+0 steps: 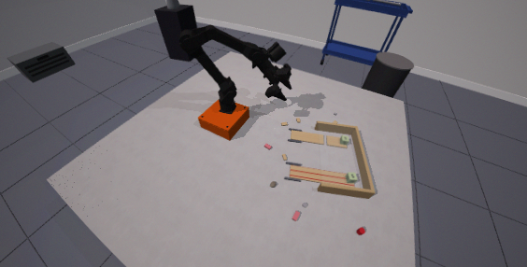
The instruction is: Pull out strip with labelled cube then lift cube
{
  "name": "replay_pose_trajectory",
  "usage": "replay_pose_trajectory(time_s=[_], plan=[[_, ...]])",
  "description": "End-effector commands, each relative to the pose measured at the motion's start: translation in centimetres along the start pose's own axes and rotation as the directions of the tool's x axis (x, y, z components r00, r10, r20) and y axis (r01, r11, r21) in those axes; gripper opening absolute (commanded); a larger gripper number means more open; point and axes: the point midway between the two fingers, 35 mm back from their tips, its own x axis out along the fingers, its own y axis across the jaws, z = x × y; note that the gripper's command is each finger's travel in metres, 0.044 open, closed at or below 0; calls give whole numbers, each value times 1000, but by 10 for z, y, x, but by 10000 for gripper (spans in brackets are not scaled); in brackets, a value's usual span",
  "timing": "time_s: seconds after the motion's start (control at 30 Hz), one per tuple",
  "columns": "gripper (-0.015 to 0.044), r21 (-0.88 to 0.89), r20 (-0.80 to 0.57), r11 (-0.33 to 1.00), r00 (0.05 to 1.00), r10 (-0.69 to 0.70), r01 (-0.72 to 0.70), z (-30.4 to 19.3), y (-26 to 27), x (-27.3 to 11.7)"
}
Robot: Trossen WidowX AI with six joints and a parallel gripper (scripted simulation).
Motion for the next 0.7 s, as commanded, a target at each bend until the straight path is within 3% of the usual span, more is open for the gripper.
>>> replay_pose_trajectory(time_s=[0.0, 0.43, 0.67], plan=[[400, 11, 31, 1000, 999, -16, 16, 26, -27, 7], [400, -2, 216, 988, 965, -152, 156, 99, -155, -1], [400, -5, 227, 986, 960, -163, 168, 102, -162, -4]])
